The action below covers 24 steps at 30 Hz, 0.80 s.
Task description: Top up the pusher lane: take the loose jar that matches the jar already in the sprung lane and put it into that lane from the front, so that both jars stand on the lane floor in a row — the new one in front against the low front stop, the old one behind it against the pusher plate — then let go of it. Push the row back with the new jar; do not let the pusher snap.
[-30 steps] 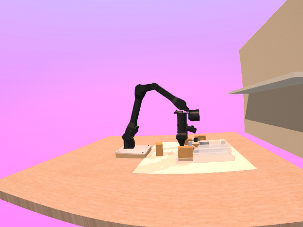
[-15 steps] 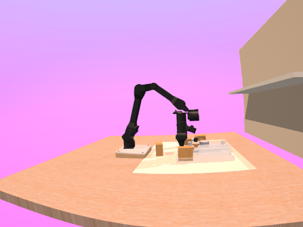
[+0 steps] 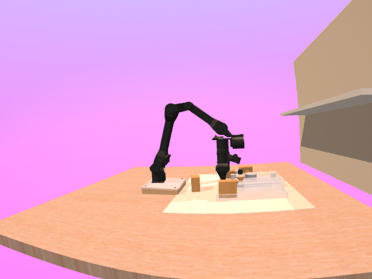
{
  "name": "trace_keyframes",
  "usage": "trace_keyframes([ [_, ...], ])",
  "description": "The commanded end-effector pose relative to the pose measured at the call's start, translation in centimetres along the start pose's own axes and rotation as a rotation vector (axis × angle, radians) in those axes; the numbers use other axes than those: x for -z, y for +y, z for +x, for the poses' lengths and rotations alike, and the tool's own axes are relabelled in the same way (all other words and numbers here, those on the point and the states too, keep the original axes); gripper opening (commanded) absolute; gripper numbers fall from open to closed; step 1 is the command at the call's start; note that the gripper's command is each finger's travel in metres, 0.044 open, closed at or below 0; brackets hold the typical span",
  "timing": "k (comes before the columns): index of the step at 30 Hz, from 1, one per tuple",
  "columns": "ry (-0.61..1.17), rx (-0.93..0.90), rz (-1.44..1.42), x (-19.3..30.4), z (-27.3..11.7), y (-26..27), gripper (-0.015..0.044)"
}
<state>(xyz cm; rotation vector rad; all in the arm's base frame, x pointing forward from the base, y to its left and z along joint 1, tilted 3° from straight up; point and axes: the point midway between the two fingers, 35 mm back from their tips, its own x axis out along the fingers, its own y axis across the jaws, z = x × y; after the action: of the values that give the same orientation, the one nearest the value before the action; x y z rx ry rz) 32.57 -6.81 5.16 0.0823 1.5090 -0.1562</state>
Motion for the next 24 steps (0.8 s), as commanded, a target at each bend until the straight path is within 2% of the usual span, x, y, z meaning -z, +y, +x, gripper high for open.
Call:
trace_keyframes([
  [1,0.000,-0.001,-0.003,0.0,0.0,0.0,0.0305],
  [9,0.000,-0.001,-0.003,0.0,-2.0,0.0,0.0305],
  [17,0.000,-0.001,-0.003,0.2,-2.0,0.0,0.0305],
  [24,0.001,-0.001,-0.003,2.2,-2.2,0.0,0.0305],
])
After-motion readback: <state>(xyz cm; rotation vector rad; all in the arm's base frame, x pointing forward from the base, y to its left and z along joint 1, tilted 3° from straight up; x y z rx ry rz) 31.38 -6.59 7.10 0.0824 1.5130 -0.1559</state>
